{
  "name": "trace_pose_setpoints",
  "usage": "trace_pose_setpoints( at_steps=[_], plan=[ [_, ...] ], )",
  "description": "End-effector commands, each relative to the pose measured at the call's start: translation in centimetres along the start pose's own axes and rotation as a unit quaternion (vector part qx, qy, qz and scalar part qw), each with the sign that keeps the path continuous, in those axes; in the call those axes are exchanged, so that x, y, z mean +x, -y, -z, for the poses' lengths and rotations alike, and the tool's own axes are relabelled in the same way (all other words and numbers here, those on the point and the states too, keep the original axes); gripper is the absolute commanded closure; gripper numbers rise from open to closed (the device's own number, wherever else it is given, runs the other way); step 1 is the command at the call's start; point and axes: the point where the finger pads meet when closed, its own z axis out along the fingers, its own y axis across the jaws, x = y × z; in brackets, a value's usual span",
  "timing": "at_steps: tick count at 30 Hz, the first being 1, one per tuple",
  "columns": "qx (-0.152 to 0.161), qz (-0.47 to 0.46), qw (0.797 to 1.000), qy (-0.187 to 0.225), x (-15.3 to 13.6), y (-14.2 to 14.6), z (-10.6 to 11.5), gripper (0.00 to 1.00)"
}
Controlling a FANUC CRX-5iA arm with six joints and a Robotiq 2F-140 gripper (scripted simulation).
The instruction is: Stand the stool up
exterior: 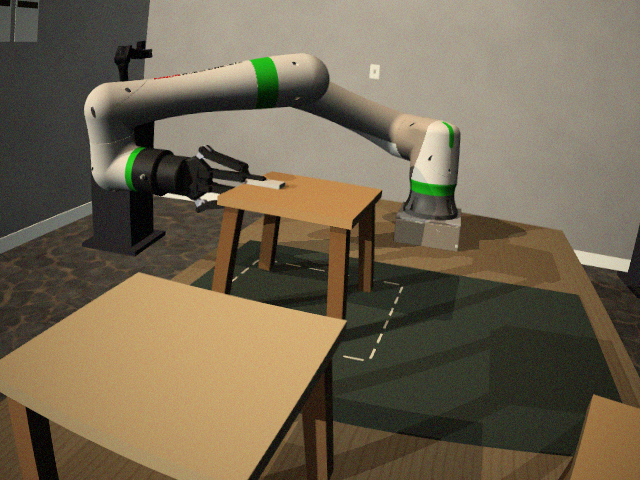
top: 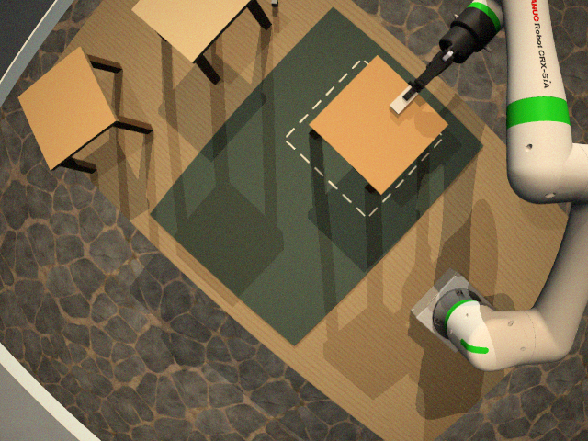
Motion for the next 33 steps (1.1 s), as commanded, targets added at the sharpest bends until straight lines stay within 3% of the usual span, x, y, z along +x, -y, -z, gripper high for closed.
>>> trace_pose_setpoints(
  at_steps=[1, 30, 31, 33],
  plan=[
    [-0.001, 0.001, 1.000, 0.000, 0.01, 0.11, 0.03, 0.90],
    [-0.001, 0.001, 1.000, 0.000, 0.01, 0.11, 0.03, 0.90],
    [-0.001, 0.001, 1.000, 0.000, 0.01, 0.11, 0.03, 0.67],
    [-0.001, 0.001, 1.000, 0.000, 0.01, 0.11, 0.03, 0.67]
  ],
)
